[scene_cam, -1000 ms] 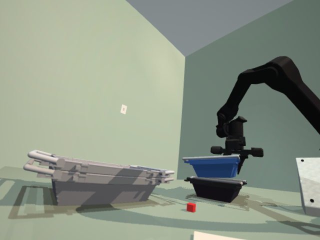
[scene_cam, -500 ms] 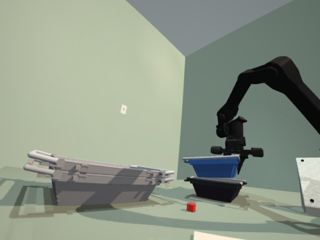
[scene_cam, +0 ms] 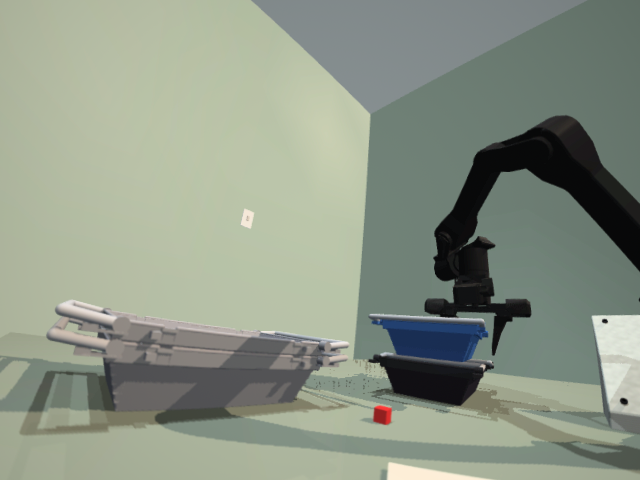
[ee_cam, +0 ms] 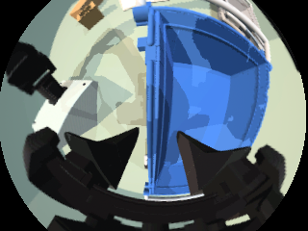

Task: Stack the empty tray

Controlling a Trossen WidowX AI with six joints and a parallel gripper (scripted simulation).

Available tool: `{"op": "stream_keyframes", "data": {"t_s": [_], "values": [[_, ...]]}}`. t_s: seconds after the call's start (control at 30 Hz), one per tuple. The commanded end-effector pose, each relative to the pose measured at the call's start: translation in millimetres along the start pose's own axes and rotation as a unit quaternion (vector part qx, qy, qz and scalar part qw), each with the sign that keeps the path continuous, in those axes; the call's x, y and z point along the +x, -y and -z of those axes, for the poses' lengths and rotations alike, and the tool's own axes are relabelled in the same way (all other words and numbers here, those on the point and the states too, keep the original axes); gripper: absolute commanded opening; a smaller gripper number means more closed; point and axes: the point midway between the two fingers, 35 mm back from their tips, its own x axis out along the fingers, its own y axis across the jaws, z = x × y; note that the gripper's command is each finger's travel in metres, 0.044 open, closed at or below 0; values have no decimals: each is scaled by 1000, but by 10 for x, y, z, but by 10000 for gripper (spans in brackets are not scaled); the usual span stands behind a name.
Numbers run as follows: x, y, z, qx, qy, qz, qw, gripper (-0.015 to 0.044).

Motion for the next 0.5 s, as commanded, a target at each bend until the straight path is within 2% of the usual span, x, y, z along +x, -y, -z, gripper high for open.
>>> {"op": "stream_keyframes", "data": {"t_s": [0.0, 0.27, 0.47], "values": [[13, -18, 2, 4, 1, -3, 1000, 323], [13, -18, 2, 4, 1, -3, 1000, 440], [1, -2, 0, 0, 0, 0, 1000, 440]]}}
